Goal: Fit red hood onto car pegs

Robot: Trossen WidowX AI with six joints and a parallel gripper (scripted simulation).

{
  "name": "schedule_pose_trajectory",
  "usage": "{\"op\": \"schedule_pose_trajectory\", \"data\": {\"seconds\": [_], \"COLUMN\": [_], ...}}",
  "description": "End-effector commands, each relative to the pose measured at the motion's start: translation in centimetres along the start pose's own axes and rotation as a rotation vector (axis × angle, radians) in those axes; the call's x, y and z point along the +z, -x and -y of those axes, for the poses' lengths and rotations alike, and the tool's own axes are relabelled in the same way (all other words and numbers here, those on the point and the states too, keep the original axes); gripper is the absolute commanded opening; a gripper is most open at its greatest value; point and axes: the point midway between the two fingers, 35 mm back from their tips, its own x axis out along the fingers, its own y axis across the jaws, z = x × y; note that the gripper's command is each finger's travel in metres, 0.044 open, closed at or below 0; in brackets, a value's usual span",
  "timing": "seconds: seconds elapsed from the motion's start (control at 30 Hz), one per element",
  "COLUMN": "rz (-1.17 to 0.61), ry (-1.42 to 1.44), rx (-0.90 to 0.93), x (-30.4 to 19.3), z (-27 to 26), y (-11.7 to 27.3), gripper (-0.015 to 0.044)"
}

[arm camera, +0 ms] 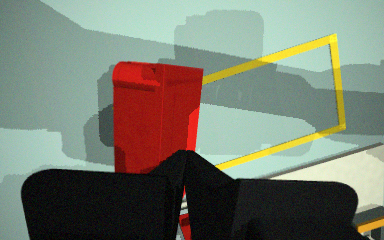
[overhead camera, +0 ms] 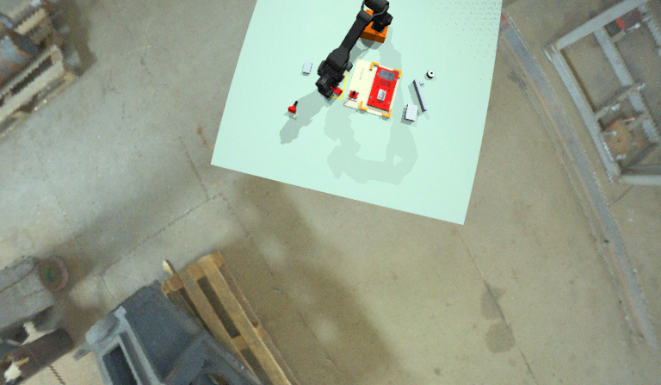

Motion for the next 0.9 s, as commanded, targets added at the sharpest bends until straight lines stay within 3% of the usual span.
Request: {"op": "schedule_pose_trajectory", "data": {"seconds": [0.0, 0.6, 0.87], "rz": [-0.006, -0.006, -0.006], "ry": [-0.006, -0.006, -0.006], "rx": [0.003, 0.003, 0.003], "x": [-0.1, -0.1, 0.0], "z": [-0.3, -1.1, -1.0], "y": [0.1, 0.2, 6.3], "gripper": [0.0, 0.0, 0.0]}}
